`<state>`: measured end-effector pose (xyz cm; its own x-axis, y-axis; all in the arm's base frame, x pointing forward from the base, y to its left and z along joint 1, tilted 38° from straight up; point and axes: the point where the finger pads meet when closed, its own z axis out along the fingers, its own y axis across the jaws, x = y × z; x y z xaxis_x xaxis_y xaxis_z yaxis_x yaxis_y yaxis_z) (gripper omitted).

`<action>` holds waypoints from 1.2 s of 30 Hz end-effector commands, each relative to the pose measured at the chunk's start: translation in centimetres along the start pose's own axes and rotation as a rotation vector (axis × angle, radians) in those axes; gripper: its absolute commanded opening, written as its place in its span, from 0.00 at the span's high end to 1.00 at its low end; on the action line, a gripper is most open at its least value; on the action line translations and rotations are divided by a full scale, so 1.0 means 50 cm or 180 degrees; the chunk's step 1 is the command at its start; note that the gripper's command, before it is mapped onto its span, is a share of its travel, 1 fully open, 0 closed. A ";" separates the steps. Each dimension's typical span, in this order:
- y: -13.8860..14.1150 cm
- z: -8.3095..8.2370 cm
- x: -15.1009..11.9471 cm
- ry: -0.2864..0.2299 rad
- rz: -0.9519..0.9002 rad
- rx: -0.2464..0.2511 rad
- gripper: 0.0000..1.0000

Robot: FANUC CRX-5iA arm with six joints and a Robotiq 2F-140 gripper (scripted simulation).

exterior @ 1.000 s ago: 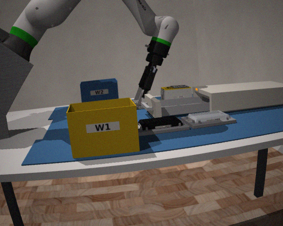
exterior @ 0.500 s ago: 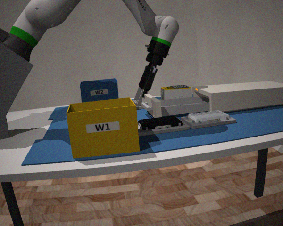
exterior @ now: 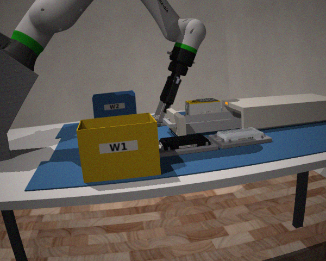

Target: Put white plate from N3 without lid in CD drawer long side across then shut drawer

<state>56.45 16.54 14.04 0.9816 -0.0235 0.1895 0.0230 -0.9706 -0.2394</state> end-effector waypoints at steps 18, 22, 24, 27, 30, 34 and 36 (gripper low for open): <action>0.000 -0.009 -0.004 0.0000 0.0000 0.0000 1.00; 0.000 -0.011 -0.005 0.0000 0.0000 0.0000 1.00; 0.000 -0.012 -0.006 0.0000 0.0000 0.0000 1.00; 0.000 -0.014 -0.007 0.0000 0.0000 0.0000 1.00; 0.000 -0.016 -0.008 0.0000 0.0000 0.0000 1.00; 0.000 -0.017 -0.008 0.0000 0.0000 0.0000 1.00; 0.000 -0.022 -0.010 0.0000 0.0000 0.0000 1.00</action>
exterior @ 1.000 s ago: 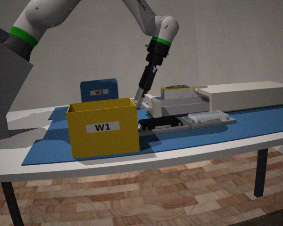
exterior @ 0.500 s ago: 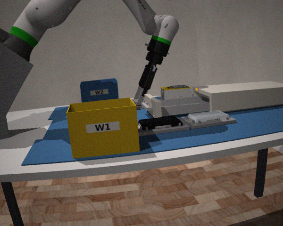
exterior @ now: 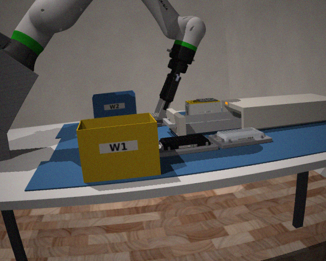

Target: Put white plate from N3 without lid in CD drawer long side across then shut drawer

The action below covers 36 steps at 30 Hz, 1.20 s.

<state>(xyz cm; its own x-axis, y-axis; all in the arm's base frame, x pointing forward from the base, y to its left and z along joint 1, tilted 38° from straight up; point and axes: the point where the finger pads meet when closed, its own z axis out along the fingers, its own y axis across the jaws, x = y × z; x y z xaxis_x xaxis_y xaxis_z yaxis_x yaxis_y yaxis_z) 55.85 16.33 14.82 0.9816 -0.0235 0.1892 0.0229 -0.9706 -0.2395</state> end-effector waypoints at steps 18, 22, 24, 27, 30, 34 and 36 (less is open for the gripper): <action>0.000 -0.043 -0.020 0.0001 0.0000 0.0000 1.00; 0.000 -0.052 -0.024 0.0001 0.0000 0.0000 1.00; 0.000 -0.057 -0.026 0.0001 0.0000 0.0000 1.00; 0.000 -0.064 -0.030 0.0001 0.0000 0.0000 1.00; 0.000 -0.067 -0.031 0.0001 0.0000 0.0000 1.00; 0.000 -0.077 -0.035 0.0001 0.0000 0.0000 1.00; 0.000 -0.081 -0.038 0.0001 0.0000 0.0000 1.00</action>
<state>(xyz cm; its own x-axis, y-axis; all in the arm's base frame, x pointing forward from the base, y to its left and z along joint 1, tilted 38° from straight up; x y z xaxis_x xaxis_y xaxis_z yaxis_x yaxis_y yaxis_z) 53.39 15.46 18.10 0.9817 -0.0235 0.1892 0.0229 -0.9706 -0.2395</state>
